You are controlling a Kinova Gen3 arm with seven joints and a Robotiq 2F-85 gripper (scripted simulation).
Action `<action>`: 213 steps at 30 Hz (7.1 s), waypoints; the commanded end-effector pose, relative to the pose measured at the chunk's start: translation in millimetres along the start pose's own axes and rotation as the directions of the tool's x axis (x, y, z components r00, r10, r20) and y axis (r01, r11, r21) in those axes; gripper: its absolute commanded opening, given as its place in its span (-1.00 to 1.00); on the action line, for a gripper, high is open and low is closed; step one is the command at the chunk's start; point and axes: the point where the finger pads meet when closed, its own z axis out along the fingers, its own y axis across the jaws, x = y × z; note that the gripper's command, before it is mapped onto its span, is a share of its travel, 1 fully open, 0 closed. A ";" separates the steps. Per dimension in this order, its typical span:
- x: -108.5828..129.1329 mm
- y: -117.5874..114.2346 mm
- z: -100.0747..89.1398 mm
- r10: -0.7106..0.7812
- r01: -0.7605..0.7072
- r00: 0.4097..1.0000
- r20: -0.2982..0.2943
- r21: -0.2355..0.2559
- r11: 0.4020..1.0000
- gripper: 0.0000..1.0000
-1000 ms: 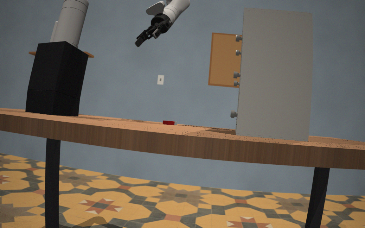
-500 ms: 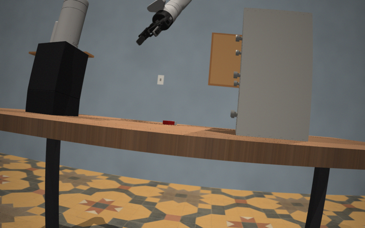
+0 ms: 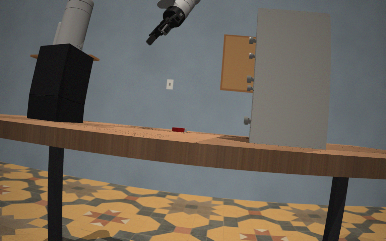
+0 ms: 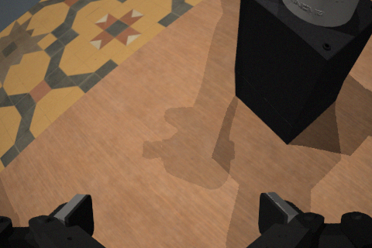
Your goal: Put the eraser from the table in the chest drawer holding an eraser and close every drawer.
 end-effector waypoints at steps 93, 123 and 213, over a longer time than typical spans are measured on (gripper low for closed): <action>35.6 -82.6 -19.4 0.453 -0.367 0.867 0.208 -0.347 0.863 1.00; 45.8 -100.9 -23.3 0.534 -0.421 0.812 0.235 -0.398 0.815 1.00; 78.0 -147.4 -31.6 0.710 -0.529 0.643 0.288 -0.504 0.683 1.00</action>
